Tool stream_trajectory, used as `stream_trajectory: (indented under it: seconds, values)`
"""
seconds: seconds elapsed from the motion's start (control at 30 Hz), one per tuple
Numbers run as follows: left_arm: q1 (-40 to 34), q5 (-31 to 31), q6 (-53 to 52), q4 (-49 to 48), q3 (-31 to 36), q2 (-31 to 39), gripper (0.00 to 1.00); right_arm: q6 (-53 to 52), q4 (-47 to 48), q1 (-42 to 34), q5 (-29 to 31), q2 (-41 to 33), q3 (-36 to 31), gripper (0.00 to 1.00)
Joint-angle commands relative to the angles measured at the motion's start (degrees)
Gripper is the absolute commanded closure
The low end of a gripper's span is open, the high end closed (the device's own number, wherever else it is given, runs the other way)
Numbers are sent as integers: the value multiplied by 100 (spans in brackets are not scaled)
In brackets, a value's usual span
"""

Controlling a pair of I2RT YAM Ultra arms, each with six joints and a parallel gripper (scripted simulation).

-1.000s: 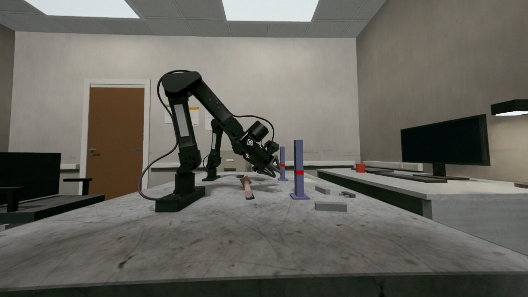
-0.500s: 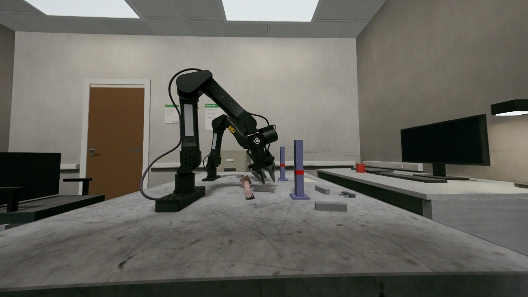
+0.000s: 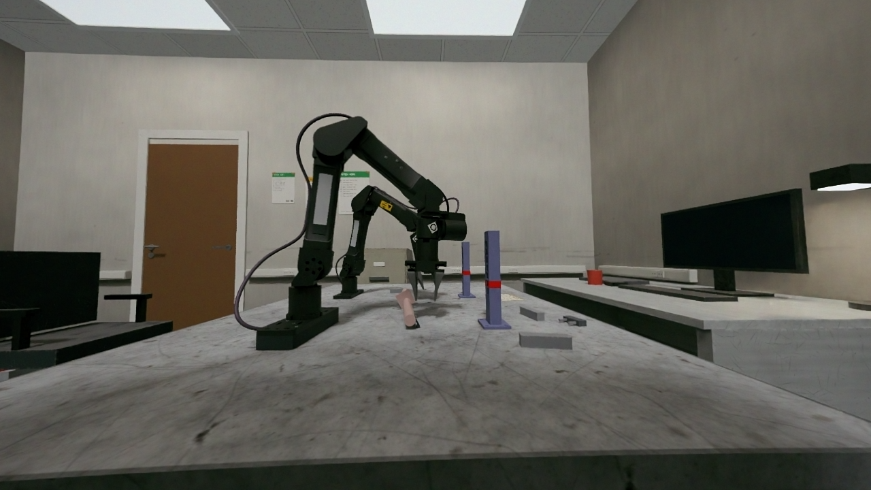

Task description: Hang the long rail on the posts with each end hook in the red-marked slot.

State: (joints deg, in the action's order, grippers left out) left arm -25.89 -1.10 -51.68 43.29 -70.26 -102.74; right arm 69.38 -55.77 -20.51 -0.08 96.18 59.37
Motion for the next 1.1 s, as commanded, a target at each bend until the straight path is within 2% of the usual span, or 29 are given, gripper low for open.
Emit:
stream_trajectory:
  seconds: [0.0, 0.13, 0.33, 0.73, 1.07]
  values:
    - [-64, -267, -398, 919, -275, -37, 52, 454, -686, -58, -169, 87, 279, 52]
    - [-89, -473, -701, 2058, -849, -233, 52, 991, -1076, -17, -323, 370, 422, 52]
    - [32, -757, -591, 3021, -1170, -698, 52, 1002, -1051, -13, -276, 551, 372, 52]
    - [54, -696, -637, 2936, -1166, -793, 52, 1003, -1051, -13, -274, 501, 373, 52]
    - [-100, -768, -520, 2566, -733, -736, 52, 916, -767, -126, -345, 638, 246, 52]
